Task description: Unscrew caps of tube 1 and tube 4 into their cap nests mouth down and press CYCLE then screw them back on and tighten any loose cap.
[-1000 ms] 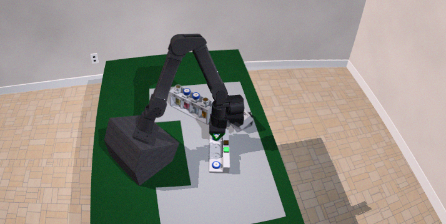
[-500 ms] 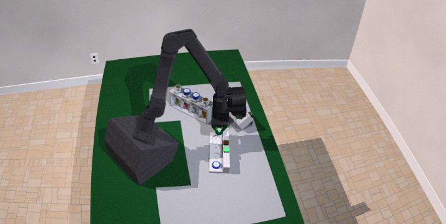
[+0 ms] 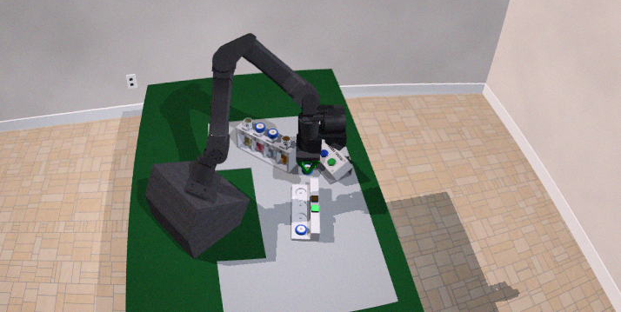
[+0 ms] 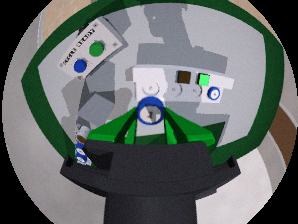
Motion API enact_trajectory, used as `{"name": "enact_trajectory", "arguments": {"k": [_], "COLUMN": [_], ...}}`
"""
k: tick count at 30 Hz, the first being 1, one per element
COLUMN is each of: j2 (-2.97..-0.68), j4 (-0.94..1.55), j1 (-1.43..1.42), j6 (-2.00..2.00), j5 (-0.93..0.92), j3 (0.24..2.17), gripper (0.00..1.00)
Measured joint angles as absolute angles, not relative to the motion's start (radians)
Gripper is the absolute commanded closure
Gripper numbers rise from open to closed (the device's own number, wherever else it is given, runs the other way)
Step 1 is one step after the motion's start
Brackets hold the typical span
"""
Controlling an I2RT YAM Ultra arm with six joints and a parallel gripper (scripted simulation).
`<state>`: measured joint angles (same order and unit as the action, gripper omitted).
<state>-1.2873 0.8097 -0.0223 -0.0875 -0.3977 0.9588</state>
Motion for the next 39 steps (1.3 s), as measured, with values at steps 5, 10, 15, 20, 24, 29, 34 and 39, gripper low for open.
{"name": "enact_trajectory", "arguments": {"k": [5, 10, 15, 20, 24, 29, 34, 39], "j2": [-1.256, -1.247, -1.246, -1.173, -1.105, -1.024, -0.967, -0.945], "j4": [0.907, 0.977, 1.003, 1.005, 1.008, 1.005, 1.001, 0.998], "j1": [0.018, 0.037, 0.04, -0.064, -0.144, -0.32, -0.517, -0.725], "j6": [-0.048, -0.021, -0.011, 0.107, 0.217, 0.382, 0.54, 0.681], "j5": [-0.411, -0.421, -0.424, -0.392, -0.368, -0.308, -0.224, -0.133], "j3": [1.015, 1.042, 1.045, 0.987, 0.967, 0.927, 0.908, 0.906], "gripper": [1.0, 1.0, 1.0, 1.0, 1.0, 1.0, 1.0, 1.0]}}
